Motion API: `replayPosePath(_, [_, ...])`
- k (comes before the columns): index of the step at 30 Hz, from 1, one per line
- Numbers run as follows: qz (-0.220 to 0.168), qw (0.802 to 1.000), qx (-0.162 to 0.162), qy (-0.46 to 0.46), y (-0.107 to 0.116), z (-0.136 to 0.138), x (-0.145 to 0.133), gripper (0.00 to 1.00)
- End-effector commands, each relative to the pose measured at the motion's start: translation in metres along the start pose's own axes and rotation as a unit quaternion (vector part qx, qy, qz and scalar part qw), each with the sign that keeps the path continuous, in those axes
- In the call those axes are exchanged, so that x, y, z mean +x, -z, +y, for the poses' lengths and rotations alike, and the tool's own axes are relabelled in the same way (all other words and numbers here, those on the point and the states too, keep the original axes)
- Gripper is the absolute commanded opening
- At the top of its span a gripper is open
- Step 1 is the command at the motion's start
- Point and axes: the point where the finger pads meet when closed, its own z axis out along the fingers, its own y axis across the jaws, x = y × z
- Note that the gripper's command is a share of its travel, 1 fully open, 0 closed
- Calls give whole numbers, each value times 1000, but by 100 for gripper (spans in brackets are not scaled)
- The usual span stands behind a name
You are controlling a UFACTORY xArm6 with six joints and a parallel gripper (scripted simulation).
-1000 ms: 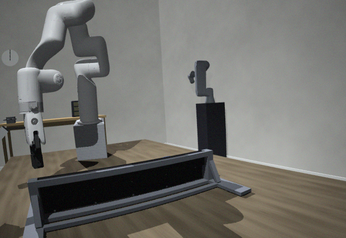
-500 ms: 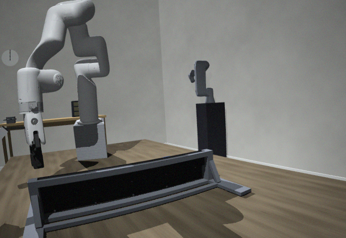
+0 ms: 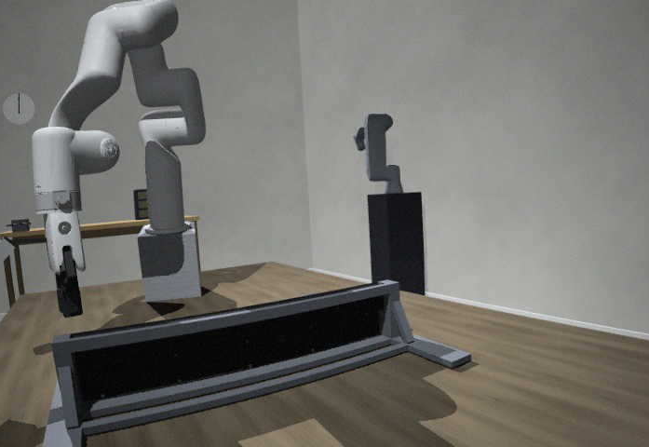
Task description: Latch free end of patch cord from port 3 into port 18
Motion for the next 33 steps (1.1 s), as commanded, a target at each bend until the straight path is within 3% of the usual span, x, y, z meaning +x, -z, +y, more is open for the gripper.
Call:
replayPosePath(1, [1,1000,1,0,1,-1,1,38])
replayPosePath(15, [1,1000,1,0,-3,-1,1,38])
replayPosePath(33, [1,1000,1,0,-28,-1,1,38])
